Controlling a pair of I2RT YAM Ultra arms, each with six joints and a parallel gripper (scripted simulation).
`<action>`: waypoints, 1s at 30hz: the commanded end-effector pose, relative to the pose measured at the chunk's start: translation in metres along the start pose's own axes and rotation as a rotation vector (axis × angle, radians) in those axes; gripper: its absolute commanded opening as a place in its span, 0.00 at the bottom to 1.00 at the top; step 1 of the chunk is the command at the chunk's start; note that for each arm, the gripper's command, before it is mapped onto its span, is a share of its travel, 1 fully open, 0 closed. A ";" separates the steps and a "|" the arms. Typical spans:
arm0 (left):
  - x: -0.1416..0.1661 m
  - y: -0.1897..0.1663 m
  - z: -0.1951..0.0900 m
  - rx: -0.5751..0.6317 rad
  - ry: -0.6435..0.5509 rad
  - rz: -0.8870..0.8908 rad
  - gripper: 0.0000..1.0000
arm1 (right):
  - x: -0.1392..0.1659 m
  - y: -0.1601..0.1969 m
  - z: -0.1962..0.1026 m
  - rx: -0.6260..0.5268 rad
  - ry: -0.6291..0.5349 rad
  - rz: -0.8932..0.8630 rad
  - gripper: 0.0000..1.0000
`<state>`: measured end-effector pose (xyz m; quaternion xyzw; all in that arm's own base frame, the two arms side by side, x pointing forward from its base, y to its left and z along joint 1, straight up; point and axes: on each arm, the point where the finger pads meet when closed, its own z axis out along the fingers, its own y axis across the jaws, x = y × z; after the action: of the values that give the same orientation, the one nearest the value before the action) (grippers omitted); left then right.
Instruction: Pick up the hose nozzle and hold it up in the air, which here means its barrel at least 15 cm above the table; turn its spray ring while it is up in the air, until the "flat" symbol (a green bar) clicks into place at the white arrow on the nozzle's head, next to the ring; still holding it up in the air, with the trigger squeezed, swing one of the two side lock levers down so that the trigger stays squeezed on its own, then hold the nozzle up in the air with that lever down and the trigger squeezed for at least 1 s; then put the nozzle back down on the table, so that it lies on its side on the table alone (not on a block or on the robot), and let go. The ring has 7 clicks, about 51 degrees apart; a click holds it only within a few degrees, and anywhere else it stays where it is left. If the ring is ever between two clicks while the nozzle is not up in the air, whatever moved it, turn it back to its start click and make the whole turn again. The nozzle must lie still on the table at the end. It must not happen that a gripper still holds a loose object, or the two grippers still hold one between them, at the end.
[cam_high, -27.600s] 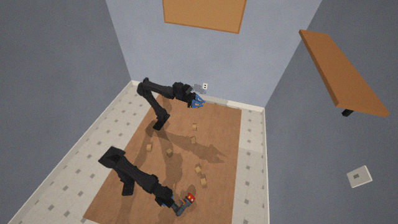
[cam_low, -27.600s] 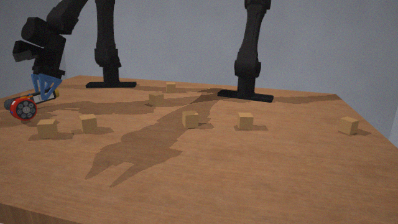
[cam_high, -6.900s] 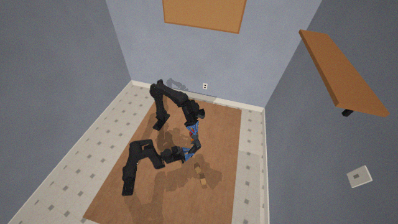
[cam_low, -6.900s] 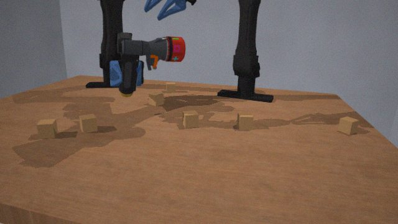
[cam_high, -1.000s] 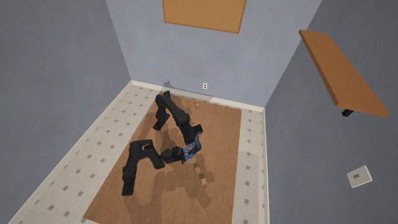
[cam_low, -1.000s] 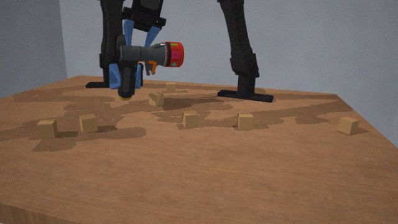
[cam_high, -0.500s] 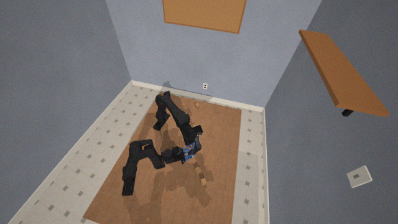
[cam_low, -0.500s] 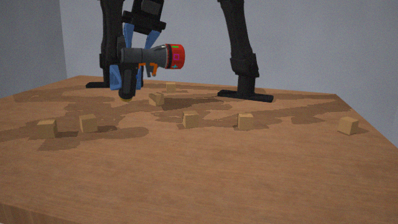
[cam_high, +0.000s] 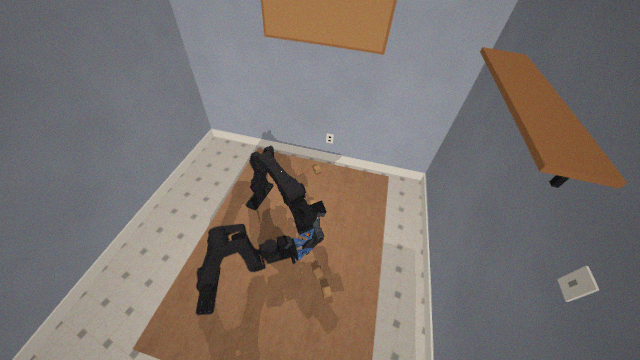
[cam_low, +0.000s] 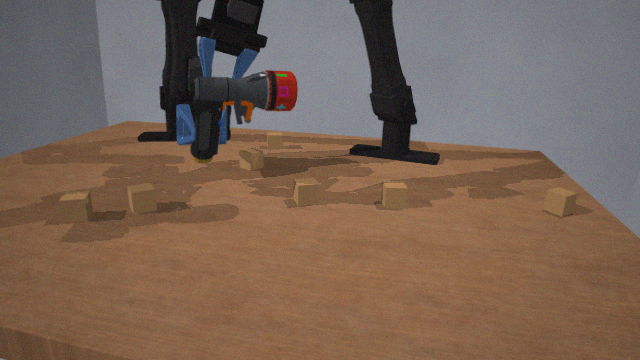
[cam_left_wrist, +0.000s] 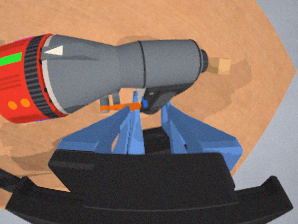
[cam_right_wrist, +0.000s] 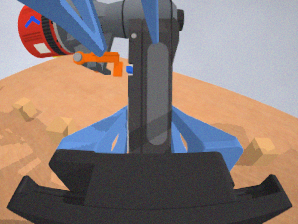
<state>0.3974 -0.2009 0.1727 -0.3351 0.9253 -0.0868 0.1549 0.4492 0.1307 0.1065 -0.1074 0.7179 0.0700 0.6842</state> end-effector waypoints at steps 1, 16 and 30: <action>-0.006 -0.015 -0.009 0.053 -0.030 0.008 0.37 | -0.076 0.004 -0.002 -0.016 -0.251 0.023 0.36; -0.003 -0.011 -0.037 0.053 -0.028 0.002 0.37 | -0.076 0.004 -0.002 -0.016 -0.251 0.023 0.36; 0.001 -0.009 -0.059 0.024 -0.017 0.008 0.37 | -0.076 0.003 -0.002 -0.012 -0.249 0.024 0.36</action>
<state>0.3878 -0.2025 0.2168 -0.3341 0.9229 -0.0998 0.1632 0.4491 0.1331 0.1179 -0.1087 0.7018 0.0769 0.6998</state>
